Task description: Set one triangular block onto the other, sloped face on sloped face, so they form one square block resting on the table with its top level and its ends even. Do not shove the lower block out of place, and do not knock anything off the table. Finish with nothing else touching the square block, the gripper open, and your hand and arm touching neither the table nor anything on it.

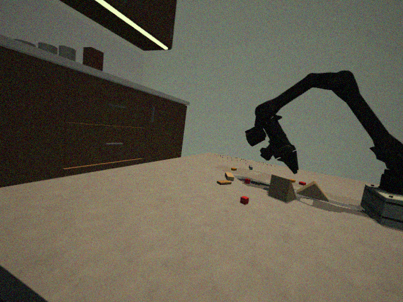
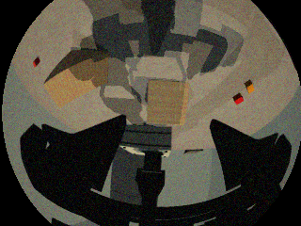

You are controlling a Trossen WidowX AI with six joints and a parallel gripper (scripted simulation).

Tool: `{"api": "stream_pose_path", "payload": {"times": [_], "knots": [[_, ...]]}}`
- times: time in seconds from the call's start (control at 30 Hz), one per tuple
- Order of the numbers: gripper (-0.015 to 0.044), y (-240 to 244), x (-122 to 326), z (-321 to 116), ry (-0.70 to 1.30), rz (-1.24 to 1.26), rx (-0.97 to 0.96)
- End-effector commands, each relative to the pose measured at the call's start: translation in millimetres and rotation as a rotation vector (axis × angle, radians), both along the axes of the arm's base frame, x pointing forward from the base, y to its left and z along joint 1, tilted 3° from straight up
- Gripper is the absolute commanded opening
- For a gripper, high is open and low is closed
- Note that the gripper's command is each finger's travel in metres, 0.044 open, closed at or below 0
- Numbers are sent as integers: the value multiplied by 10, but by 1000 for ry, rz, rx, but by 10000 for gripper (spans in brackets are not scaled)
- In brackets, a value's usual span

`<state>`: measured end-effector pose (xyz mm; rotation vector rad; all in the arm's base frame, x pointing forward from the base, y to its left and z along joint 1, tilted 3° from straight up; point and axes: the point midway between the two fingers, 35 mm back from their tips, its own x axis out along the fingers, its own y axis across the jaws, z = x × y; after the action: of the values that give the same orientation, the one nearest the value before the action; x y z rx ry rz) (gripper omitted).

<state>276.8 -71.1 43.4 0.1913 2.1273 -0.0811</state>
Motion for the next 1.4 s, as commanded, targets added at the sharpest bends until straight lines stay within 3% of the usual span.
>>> {"api": "stream_pose_path", "payload": {"times": [0.0,0.3,0.8,1.0,1.2,1.37], "knots": [[440,15,-168,-245,61,-2,4],[440,82,-577,-664,143,-4,16],[440,103,-566,-669,145,-4,17],[282,103,-566,-654,142,-1,21],[242,103,-566,-654,142,-1,21],[111,102,-563,-622,139,-1,20]]}}
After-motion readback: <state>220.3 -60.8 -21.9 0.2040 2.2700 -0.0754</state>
